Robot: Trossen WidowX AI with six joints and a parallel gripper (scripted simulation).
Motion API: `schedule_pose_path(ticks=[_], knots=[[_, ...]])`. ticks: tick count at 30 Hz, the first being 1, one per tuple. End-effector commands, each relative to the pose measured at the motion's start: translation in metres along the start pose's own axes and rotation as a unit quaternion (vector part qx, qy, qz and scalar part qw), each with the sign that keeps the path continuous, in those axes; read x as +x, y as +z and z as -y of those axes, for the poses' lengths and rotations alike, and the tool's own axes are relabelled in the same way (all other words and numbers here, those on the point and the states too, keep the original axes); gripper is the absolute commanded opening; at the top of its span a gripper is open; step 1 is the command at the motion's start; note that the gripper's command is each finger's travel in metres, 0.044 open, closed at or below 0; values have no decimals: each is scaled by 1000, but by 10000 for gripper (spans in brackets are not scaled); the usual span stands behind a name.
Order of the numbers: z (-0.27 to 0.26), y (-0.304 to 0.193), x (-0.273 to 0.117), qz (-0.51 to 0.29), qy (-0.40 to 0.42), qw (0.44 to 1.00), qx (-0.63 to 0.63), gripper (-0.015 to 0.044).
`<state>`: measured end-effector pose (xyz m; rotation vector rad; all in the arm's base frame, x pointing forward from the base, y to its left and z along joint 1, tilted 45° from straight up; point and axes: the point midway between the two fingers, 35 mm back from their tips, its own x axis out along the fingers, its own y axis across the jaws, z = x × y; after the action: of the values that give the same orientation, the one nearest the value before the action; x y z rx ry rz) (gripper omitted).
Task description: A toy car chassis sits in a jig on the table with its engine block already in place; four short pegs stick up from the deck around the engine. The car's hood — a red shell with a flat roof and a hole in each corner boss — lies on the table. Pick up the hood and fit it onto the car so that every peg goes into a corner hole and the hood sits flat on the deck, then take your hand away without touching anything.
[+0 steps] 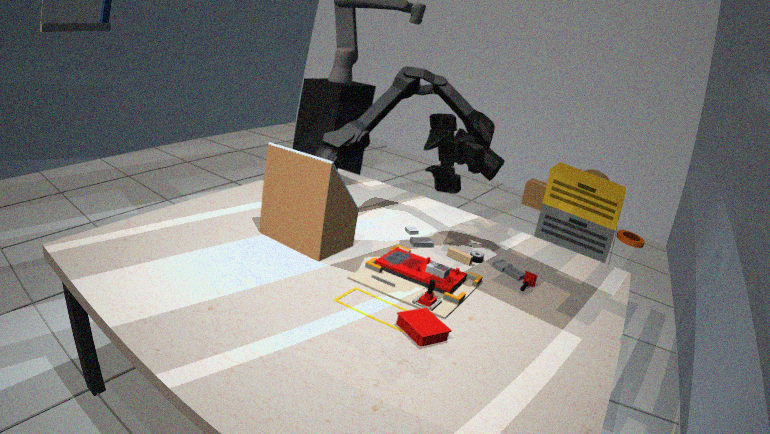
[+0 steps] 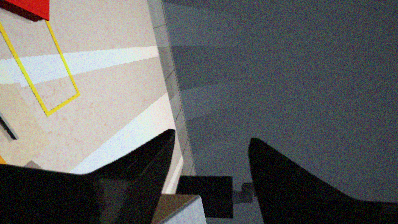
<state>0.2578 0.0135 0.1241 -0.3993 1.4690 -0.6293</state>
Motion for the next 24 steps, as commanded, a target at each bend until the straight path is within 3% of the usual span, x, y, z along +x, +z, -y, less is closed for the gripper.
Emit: schedule_pose_path(ticks=[1, 9, 24], knots=[[-1, 0, 0, -1, 1, 1000, 0, 245], [-32, 23, 26, -55, 68, 996, 16, 440], [-109, 79, 101, -185, 286, 940, 19, 440]])
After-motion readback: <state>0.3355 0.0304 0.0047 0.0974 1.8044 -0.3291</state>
